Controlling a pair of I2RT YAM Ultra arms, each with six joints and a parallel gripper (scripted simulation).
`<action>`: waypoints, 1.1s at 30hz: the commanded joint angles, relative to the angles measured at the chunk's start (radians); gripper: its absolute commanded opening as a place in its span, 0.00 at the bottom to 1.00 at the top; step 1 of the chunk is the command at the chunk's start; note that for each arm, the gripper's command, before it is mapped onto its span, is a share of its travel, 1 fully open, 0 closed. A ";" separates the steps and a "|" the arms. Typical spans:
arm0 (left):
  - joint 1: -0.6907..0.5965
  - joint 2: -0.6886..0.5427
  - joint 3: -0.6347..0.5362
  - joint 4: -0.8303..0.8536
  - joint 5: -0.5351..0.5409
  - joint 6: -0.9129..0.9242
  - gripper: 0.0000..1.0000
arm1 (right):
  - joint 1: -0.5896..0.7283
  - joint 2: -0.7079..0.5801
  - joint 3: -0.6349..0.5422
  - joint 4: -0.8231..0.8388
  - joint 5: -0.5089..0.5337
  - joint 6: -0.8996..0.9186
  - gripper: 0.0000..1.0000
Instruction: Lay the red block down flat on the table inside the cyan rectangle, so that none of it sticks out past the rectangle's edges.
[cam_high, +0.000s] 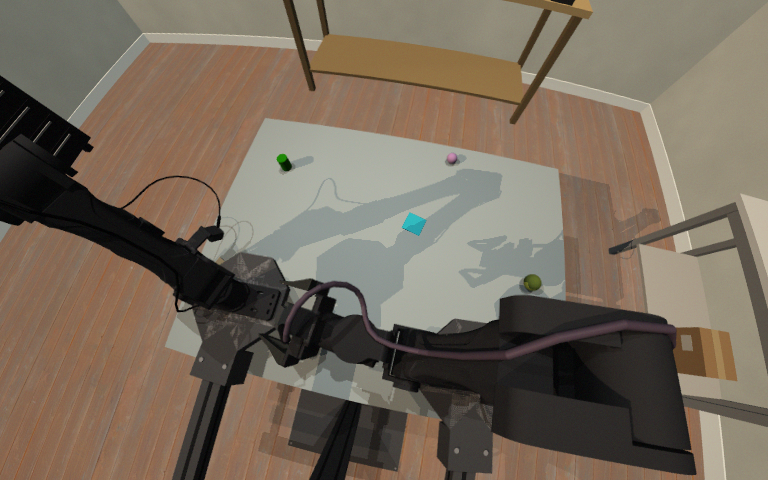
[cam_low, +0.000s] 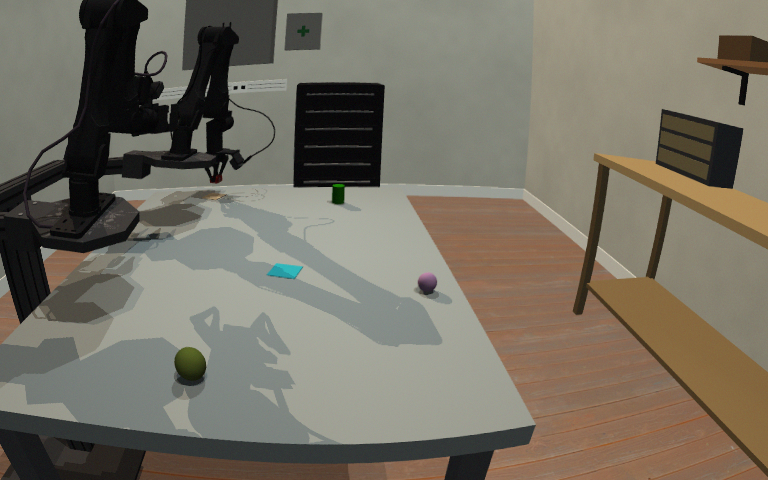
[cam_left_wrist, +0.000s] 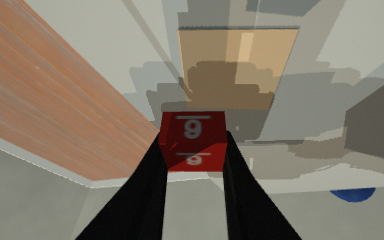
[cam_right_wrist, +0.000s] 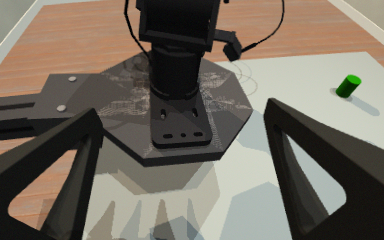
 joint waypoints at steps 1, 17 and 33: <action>0.019 -0.109 0.003 -0.159 0.021 0.018 0.27 | -0.004 -0.003 0.003 0.028 -0.003 -0.002 1.00; -0.350 0.029 0.290 -0.387 -0.059 -0.507 0.27 | 0.018 -0.218 -0.168 -0.151 0.264 0.073 1.00; -1.072 0.404 0.804 -0.681 -0.196 -1.252 0.27 | 0.055 -0.686 -0.290 -0.703 0.555 0.149 1.00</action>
